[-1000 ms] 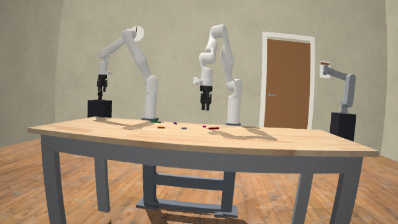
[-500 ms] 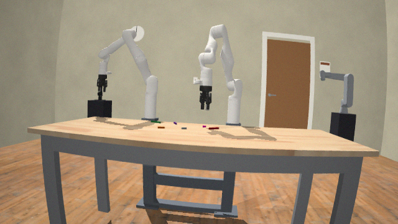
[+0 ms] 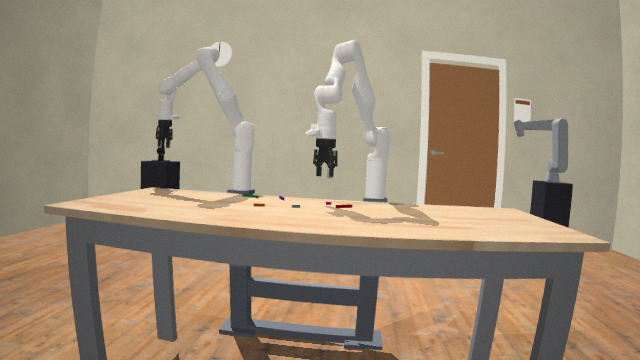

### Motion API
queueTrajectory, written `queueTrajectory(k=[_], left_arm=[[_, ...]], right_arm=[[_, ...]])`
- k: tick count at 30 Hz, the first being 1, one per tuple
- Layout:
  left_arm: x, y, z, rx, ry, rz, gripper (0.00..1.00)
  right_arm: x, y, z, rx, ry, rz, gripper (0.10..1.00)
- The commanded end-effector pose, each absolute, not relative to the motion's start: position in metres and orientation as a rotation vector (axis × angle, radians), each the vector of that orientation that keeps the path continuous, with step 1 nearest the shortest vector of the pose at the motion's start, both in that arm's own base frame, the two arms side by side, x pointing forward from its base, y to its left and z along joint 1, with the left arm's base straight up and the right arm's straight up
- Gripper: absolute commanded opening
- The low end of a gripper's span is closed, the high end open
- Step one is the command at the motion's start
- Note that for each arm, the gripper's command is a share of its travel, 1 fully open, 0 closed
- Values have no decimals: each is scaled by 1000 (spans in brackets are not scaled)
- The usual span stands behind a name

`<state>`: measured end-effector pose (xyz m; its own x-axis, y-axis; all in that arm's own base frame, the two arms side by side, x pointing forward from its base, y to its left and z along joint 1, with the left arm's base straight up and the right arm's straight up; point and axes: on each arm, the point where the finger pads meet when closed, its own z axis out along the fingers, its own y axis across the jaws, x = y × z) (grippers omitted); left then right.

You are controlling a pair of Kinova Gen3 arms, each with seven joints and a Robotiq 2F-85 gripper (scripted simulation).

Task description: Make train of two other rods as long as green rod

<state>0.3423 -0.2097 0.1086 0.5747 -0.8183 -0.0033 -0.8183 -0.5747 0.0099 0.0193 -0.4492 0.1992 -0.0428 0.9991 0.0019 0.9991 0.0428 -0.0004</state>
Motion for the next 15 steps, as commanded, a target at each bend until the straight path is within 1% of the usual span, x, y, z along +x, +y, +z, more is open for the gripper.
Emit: queueTrajectory(k=[1,15], left_arm=[[342,-215,108,2814,-1388,-13,1000],[329,-262,101,3032,-814,-30,1000]], right_arm=[[19,-450,200,-2173,-2269,0,1000],[19,-450,200,-2173,-2269,0,1000]])
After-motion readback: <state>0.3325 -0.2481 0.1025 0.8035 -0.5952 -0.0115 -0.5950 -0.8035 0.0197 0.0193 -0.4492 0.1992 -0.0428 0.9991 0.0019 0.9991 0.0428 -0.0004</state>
